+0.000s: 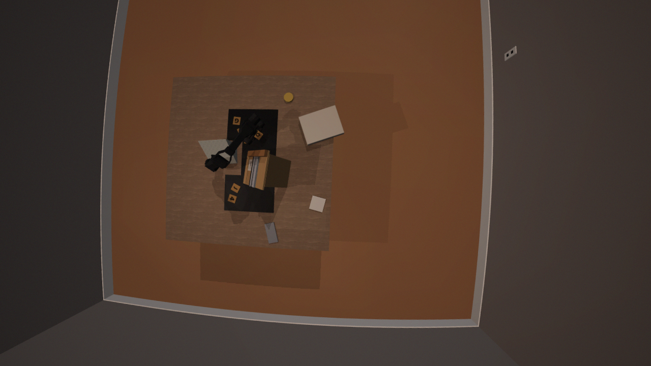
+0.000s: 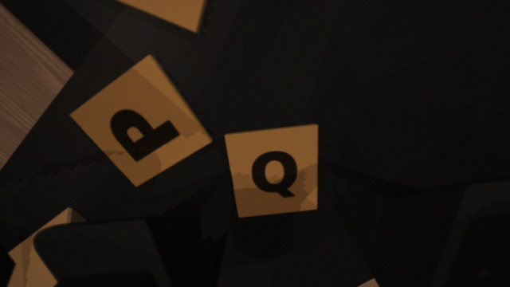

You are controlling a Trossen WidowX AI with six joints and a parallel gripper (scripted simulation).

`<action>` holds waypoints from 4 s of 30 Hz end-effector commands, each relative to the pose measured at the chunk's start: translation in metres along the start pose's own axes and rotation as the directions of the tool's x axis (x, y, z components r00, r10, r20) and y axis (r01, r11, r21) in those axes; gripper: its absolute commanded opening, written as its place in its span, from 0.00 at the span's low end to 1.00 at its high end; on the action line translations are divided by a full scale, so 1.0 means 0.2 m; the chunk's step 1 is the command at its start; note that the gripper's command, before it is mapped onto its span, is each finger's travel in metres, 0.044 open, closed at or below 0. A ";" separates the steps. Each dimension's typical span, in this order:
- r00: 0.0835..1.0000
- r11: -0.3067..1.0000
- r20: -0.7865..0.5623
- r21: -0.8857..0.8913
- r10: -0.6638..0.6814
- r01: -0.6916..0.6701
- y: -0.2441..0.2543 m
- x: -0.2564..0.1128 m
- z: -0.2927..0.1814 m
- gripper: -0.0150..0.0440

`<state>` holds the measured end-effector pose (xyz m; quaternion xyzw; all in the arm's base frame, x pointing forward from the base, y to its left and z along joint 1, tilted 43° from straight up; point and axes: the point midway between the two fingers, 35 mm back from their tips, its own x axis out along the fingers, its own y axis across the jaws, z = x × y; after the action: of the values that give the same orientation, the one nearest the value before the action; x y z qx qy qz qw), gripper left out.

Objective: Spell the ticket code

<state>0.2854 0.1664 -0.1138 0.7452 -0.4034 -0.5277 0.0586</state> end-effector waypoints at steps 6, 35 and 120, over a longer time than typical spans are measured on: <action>1.000 1.000 -0.003 -0.005 0.000 0.000 0.00 -0.03 0.00 0.25; 1.000 1.000 -0.003 -0.005 0.000 0.000 0.01 -0.10 -0.01 0.25; 0.620 0.234 -0.046 0.902 -0.783 0.363 0.36 -1.23 -0.65 0.25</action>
<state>0.3264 0.2399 0.1459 0.6529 -0.3039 -0.3923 -0.5722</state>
